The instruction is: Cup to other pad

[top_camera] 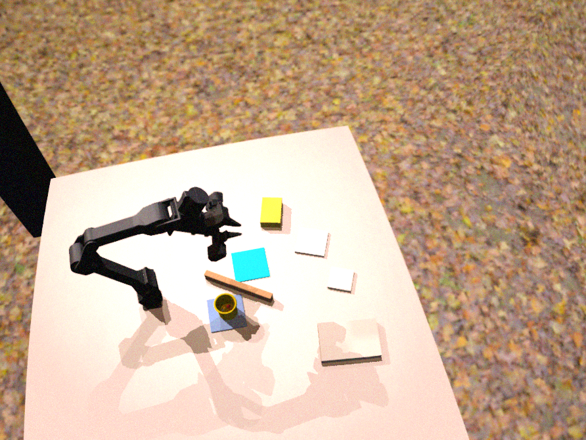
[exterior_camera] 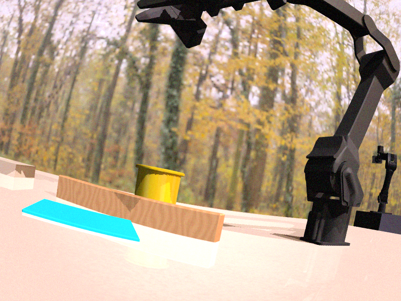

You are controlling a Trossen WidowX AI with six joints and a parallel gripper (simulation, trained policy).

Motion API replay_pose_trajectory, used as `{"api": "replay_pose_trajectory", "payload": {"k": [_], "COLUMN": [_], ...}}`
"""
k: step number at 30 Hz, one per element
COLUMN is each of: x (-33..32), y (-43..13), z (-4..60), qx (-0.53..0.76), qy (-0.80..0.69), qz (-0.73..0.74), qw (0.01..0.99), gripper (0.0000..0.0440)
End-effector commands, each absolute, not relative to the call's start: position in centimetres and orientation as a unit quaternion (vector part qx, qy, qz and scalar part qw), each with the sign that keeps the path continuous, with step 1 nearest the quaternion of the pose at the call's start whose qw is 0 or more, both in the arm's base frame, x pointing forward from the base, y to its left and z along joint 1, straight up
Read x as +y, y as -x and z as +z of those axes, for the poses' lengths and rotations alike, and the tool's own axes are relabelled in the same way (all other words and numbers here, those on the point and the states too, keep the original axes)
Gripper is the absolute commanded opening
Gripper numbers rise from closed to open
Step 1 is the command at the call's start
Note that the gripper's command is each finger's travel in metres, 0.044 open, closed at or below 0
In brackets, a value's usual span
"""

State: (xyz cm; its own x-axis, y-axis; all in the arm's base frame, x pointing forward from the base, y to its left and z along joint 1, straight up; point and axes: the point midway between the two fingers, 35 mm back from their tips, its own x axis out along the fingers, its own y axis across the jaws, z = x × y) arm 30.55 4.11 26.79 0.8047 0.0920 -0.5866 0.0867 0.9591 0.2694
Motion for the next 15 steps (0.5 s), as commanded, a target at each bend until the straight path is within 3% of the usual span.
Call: {"api": "replay_pose_trajectory", "payload": {"k": [1,15], "x": [4.4,4.3], "y": [-30.3,-29.0], "z": [26.3,24.5], "qx": [0.346,0.452], "qy": [-0.146,-0.133], "qz": [-0.003,-0.028], "qw": [0.927,0.882], "gripper": [0.0114,0.0133]}}
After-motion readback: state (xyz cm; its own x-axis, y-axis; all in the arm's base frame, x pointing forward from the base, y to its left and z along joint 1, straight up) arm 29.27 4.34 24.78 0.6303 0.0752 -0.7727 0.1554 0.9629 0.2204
